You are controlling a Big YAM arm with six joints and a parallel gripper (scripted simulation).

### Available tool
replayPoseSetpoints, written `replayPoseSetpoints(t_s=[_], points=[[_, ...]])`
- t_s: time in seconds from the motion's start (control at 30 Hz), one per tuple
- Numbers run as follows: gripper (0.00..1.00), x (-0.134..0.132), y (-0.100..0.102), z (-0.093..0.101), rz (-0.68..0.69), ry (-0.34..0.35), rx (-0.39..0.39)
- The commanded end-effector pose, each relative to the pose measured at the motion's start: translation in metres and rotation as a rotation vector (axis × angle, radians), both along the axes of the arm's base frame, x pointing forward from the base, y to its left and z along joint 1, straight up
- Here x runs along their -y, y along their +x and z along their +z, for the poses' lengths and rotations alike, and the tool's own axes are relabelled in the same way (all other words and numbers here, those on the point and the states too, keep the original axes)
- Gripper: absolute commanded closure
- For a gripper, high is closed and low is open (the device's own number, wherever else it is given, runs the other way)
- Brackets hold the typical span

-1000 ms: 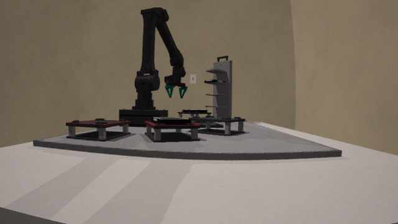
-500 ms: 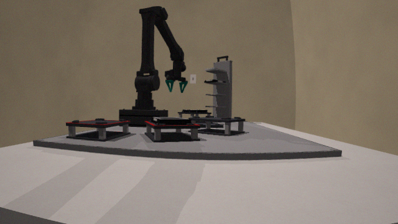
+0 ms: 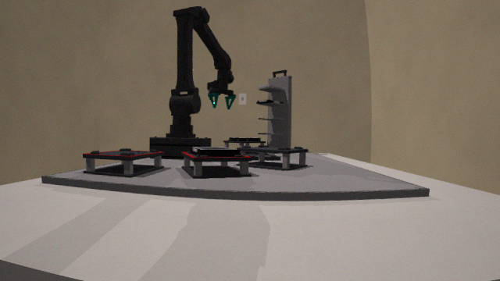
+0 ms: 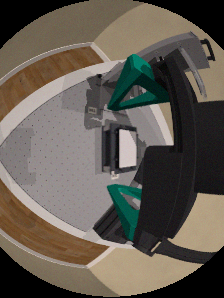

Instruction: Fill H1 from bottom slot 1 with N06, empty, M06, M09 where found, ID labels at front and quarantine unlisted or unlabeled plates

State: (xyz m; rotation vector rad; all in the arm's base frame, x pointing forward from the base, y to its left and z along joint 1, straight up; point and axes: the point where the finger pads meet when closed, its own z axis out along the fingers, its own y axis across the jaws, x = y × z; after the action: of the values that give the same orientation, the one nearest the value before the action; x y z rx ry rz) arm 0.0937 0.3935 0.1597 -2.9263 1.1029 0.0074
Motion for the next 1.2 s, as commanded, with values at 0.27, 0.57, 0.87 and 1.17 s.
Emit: replayPoseSetpoints(t_s=[0.27, 0.57, 0.87, 1.17], points=[[0.0, 0.013, 0.013, 0.015, -0.113, -0.014, -0.003], [0.0, 0.028, 0.031, 0.025, -0.276, 0.019, 0.001], [0.0, 0.048, 0.053, 0.026, -0.486, 0.016, -0.002], [0.0, 0.063, 0.071, 0.02, -0.649, 0.0, -0.006]])
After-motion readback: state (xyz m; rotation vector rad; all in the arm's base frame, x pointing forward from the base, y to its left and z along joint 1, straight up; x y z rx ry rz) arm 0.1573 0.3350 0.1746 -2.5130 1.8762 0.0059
